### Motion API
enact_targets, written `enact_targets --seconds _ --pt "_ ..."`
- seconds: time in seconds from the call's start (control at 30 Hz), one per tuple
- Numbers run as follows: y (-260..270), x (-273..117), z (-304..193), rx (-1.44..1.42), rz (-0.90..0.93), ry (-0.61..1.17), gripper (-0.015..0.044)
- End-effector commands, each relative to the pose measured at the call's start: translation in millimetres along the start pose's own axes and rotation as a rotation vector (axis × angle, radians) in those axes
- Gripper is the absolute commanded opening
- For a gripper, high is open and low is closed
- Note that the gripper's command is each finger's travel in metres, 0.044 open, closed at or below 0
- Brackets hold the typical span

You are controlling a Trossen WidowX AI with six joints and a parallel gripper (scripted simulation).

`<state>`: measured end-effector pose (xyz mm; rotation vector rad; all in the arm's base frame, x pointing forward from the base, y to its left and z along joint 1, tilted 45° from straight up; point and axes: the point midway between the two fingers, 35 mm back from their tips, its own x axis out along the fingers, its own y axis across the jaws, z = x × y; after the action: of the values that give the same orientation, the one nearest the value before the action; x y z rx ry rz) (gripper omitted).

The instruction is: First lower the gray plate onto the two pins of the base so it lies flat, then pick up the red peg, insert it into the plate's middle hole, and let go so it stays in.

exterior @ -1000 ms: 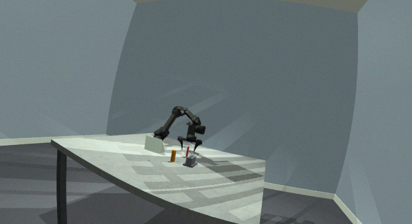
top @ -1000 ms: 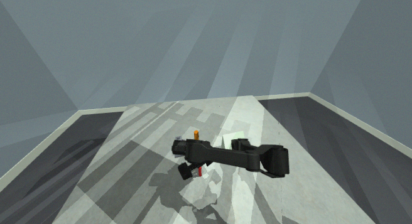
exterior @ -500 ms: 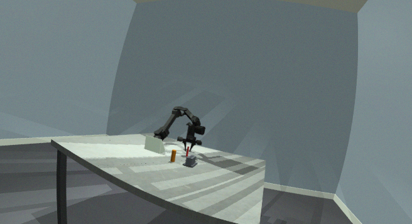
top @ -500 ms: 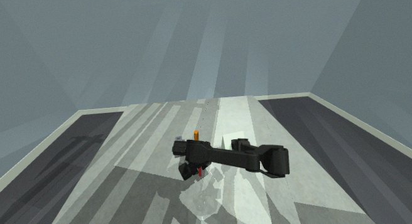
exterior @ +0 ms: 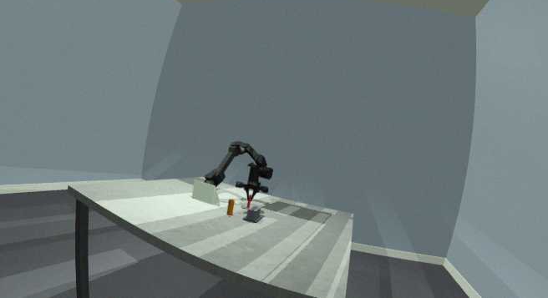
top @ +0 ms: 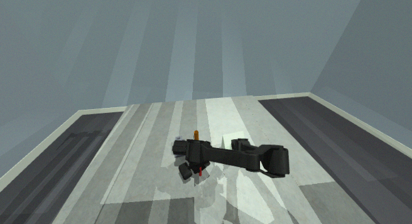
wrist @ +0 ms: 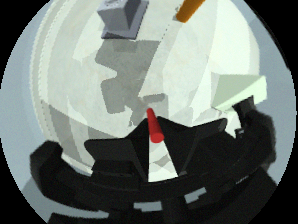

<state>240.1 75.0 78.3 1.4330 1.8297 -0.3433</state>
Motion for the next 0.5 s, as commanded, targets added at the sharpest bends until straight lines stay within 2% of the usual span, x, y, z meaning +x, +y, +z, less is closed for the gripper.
enact_targets --seconds 0.0,0.47 --pt "2.7 -8.6 1.1 0.002 0.006 -0.003 0.0000" --pt "5.6 -52.9 4.1 0.035 0.010 -0.007 0.0000"
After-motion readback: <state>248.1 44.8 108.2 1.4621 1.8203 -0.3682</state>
